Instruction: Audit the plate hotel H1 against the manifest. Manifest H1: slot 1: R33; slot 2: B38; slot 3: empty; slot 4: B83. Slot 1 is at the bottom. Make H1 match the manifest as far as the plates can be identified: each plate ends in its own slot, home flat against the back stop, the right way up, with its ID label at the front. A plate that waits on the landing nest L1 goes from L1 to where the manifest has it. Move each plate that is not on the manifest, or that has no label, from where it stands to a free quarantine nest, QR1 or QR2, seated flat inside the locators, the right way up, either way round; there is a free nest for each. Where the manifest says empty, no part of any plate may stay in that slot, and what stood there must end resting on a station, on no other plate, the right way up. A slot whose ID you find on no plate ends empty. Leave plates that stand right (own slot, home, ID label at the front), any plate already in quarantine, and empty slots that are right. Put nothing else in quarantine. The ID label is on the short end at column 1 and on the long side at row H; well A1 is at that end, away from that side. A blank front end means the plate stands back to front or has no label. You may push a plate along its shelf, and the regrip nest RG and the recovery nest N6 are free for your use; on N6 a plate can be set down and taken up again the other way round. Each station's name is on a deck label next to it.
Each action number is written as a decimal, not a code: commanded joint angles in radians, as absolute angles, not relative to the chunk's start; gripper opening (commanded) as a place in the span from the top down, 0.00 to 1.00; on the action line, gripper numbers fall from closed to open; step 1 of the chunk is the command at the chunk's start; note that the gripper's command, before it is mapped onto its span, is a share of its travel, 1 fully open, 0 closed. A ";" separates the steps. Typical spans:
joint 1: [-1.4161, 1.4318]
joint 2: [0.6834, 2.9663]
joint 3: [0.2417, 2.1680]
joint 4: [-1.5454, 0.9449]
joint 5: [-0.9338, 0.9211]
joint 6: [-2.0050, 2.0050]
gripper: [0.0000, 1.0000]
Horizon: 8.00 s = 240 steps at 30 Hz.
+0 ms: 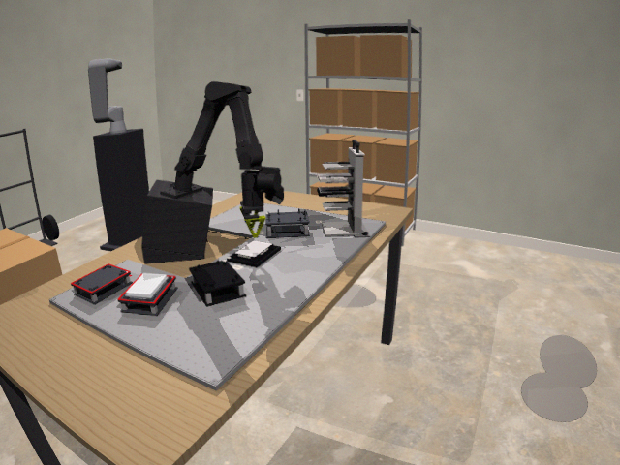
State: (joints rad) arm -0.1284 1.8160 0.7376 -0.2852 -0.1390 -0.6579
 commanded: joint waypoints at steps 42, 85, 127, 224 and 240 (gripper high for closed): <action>-0.115 1.860 0.713 -0.239 -0.139 -1.517 0.00; -0.093 2.077 0.768 -0.030 -0.133 -1.481 0.00; -0.100 2.063 0.748 -0.038 -0.137 -1.485 0.14; -0.170 1.592 0.808 -0.553 -0.151 -1.552 0.14; -0.194 1.482 0.876 -0.734 -0.156 -1.575 0.14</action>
State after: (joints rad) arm -0.1795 1.5108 0.8448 -0.6781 -0.1413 -1.5665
